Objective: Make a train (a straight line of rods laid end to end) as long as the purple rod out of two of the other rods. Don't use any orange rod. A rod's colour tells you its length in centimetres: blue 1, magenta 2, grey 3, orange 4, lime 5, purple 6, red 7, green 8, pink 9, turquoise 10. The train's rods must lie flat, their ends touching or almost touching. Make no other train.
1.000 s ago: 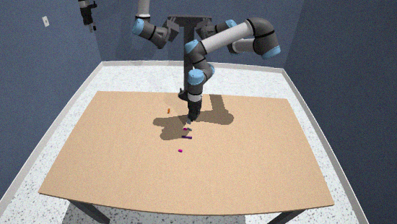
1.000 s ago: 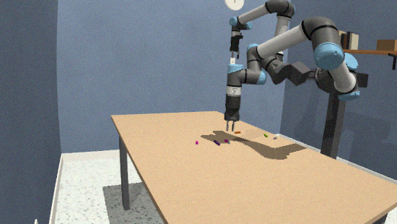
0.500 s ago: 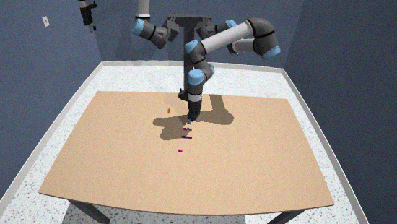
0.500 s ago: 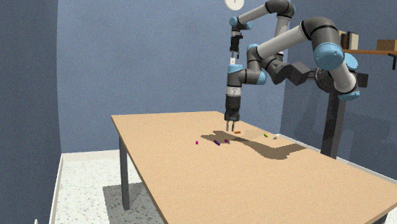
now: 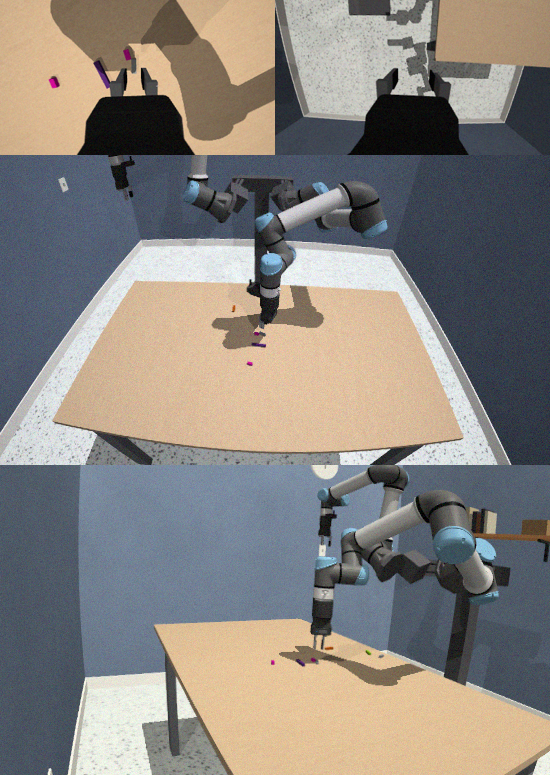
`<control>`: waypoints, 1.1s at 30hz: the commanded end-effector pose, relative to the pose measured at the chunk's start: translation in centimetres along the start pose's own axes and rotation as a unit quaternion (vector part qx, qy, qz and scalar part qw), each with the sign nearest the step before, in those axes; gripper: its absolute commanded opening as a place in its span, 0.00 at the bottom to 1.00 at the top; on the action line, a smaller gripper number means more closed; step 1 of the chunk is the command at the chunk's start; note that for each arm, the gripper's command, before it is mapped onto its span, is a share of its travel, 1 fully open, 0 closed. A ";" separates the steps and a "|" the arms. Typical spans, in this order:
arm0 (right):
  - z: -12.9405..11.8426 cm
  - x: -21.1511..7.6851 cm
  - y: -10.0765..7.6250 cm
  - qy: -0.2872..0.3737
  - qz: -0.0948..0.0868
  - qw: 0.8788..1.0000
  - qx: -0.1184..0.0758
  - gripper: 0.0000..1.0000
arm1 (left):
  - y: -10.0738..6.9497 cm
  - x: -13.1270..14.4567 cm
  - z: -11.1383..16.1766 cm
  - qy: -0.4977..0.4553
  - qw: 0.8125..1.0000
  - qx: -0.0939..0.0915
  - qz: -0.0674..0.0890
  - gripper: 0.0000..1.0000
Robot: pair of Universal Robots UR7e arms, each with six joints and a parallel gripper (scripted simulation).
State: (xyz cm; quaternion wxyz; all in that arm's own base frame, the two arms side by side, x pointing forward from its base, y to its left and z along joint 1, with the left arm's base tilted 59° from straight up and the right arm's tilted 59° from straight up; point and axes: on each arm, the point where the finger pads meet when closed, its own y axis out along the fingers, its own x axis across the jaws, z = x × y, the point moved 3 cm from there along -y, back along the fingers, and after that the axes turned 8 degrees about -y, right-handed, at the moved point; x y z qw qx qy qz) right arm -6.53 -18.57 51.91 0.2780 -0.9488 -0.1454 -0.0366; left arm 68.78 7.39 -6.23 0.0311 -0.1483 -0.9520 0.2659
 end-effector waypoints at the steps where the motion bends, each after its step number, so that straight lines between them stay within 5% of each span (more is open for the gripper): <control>1: 0.0 0.0 0.0 0.000 0.000 1.000 -0.001 1.00 | 0.6 -0.1 0.0 0.000 1.000 0.000 0.001 0.54; 33: 0.0 0.0 0.0 0.000 0.000 1.000 -0.001 1.00 | 3.9 0.0 0.0 0.000 1.000 0.000 0.001 0.54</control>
